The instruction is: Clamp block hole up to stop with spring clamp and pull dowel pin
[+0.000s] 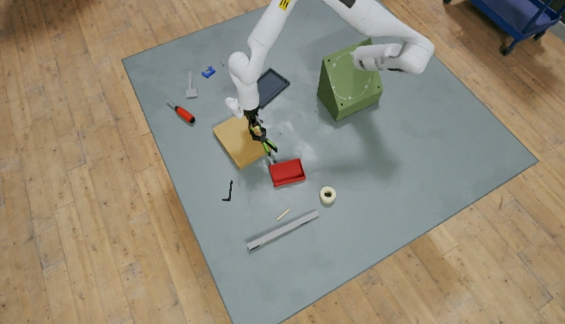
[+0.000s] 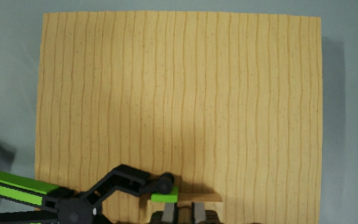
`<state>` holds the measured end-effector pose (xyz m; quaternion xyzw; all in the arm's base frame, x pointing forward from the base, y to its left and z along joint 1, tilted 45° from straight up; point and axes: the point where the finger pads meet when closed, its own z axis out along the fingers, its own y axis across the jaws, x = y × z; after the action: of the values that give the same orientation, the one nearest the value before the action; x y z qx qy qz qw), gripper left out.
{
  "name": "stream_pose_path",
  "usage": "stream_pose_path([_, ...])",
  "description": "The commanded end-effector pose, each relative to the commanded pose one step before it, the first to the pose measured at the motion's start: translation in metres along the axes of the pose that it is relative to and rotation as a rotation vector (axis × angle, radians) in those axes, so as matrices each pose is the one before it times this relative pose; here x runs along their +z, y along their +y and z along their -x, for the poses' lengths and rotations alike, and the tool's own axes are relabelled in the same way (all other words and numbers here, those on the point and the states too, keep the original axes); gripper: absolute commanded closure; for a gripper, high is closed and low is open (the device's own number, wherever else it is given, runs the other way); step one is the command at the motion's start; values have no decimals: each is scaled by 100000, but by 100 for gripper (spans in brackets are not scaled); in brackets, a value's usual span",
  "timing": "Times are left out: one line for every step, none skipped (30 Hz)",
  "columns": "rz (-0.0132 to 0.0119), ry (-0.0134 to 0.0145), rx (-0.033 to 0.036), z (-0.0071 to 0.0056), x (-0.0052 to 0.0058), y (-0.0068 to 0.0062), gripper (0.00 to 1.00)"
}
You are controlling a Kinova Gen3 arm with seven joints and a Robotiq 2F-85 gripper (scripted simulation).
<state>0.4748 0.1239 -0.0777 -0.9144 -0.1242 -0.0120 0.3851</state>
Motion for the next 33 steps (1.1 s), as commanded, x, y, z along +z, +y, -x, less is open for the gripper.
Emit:
stream_pose_path([126,192,-356,-67,-123,37,90])
stream_pose_path([0,0,-92,0,0,0,90])
stream_pose_path([0,0,-93,0,0,0,90])
stream_pose_path([0,0,-94,0,0,0,90])
stream_pose_path([0,0,-95,0,0,0,90])
stream_pose_path([0,0,0,0,0,0,90])
stream_pose_path([0,0,0,0,0,0,90])
stream_pose_path([0,0,-96,0,0,0,90])
stream_pose_path([0,0,-97,0,0,0,90])
stream_pose_path([0,0,-98,0,0,0,90])
stream_pose_path([0,0,-99,0,0,0,90])
stream_pose_path([0,0,-100,0,0,0,90])
stream_pose_path([0,0,-101,0,0,0,90])
stream_pose_path([0,0,-102,0,0,0,90])
stream_pose_path([0,0,-103,0,0,0,90])
stream_pose_path([0,0,-104,0,0,0,90])
stream_pose_path([0,0,-105,0,0,0,90])
stream_pose_path([0,0,-106,0,0,0,90])
stream_pose_path([0,0,-107,0,0,0,90])
stream_pose_path([0,0,-108,0,0,0,90])
stream_pose_path([0,0,-109,0,0,0,90])
stream_pose_path([0,0,-110,0,0,0,90])
stream_pose_path([0,0,0,0,0,0,90])
stream_pose_path([0,0,0,0,0,0,90])
stream_pose_path([0,0,-112,0,0,0,90])
stream_pose_path([0,0,-113,0,0,0,90])
stream_pose_path([0,0,-114,0,0,0,90])
stream_pose_path([0,0,-115,0,0,0,90])
stream_pose_path([0,0,-116,0,0,0,90])
stream_pose_path([0,0,-117,0,0,0,90])
stream_pose_path([0,0,-118,0,0,0,90])
stream_pose_path([0,0,-119,0,0,0,90])
stream_pose_path([0,0,-120,0,0,0,90])
